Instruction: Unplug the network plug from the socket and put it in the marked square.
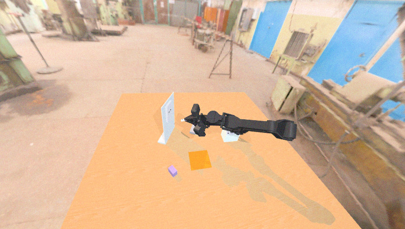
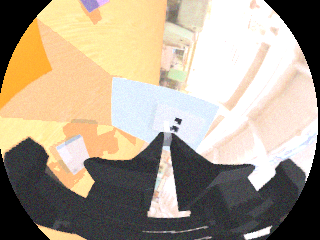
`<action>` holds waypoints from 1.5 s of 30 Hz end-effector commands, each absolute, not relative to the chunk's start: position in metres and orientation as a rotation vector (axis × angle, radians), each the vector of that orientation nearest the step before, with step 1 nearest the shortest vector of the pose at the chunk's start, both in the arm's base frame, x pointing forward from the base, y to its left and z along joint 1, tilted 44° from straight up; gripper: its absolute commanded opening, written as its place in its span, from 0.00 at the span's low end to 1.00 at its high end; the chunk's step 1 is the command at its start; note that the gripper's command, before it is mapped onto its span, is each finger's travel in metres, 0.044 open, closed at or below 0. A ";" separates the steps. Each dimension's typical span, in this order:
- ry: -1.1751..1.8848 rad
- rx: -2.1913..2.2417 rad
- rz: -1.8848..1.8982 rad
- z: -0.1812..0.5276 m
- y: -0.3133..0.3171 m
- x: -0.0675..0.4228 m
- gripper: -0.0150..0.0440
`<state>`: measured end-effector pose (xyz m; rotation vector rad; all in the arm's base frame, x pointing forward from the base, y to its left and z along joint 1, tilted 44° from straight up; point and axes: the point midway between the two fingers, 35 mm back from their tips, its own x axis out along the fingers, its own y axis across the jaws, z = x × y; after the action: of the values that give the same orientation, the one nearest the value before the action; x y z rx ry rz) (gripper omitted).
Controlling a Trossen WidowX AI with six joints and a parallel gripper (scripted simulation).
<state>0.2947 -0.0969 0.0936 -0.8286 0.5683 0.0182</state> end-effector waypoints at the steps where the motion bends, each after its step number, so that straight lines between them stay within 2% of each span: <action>1: 0.522 -0.867 0.167 0.089 -0.073 0.295 0.25; 14: 0.331 -0.948 0.561 0.082 -0.005 0.285 0.25; 29: 0.014 -0.971 0.944 0.089 0.064 0.251 0.25; 45: -0.019 -0.970 0.978 0.086 0.073 0.249 0.25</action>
<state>0.2487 0.0710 0.0890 -0.9736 -0.0223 0.9746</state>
